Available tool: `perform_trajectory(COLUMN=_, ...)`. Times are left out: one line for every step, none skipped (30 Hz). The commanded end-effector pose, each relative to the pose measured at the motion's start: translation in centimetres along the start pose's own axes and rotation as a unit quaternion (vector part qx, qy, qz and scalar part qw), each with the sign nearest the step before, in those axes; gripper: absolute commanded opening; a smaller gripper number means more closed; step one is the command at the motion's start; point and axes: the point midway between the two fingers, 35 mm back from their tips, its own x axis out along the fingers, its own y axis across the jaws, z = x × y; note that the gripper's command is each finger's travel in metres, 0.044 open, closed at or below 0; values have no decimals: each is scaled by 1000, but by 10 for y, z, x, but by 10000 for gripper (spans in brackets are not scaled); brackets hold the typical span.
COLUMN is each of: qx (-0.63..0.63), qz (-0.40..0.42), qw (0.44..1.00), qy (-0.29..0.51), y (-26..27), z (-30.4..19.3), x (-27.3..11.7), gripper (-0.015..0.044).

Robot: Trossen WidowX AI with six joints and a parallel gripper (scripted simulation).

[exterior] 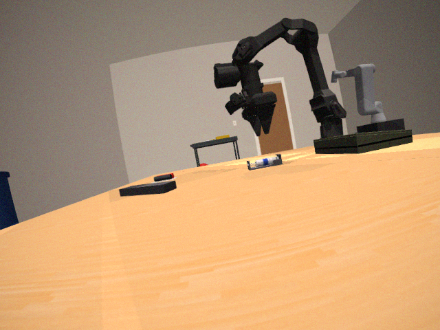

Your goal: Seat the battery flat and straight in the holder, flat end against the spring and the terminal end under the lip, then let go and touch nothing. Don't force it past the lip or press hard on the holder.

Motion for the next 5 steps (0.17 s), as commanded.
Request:
perform_trajectory(qx=-1, qz=0, qw=1000, qy=0, y=0, z=0, x=0, gripper=440)
perform_trajectory(qx=-1, qz=0, qw=1000, qy=0, y=0, z=0, x=0, gripper=440)
perform_trajectory(qx=-1, qz=0, qw=1000, qy=0, y=0, z=0, x=0, gripper=440)
perform_trajectory(qx=-1, qz=0, qw=1000, qy=0, y=0, z=0, x=0, gripper=440)
perform_trajectory(qx=-1, qz=0, qw=1000, qy=0, y=0, z=0, x=0, gripper=440)
